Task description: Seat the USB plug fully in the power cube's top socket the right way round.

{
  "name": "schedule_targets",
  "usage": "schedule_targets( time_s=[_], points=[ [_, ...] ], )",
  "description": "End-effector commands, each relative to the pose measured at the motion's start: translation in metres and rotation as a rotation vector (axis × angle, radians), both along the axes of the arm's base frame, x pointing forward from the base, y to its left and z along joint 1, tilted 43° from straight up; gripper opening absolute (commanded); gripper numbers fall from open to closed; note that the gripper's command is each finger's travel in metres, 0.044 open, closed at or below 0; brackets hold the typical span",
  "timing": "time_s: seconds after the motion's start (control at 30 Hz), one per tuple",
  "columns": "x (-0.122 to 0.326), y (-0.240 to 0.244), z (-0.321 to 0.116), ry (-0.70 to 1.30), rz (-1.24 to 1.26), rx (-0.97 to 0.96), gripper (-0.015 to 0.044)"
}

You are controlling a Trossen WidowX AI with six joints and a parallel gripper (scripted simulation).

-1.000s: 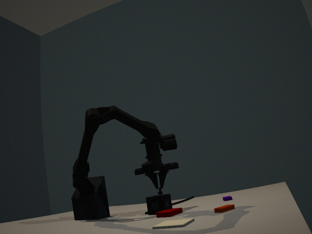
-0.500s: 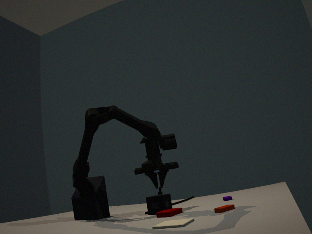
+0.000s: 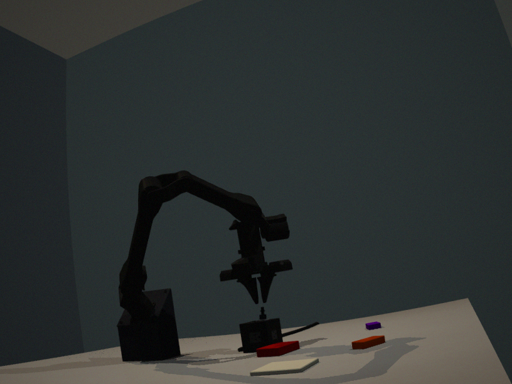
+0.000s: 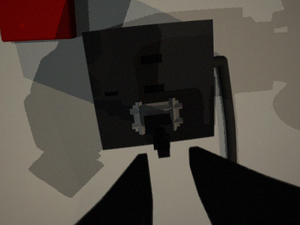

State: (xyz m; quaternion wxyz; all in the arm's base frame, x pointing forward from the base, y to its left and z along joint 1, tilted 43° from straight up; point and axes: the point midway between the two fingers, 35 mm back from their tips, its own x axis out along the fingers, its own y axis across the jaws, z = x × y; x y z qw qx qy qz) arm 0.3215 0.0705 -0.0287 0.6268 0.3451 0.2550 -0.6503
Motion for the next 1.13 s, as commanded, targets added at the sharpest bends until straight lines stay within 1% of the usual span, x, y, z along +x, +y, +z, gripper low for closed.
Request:
schedule_targets(
  time_s=[0.0,0.3,1.1],
  points=[
    [0.0002,0.0035,0.0032,-0.002,-0.004,0.006,0.0095],
    [0.0001,0.0097,0.0099,-0.002,-0.004,0.006,0.0095],
    [0.0000,0.0075,0.0080,0.000,0.000,0.001,0.0095]
  ],
)
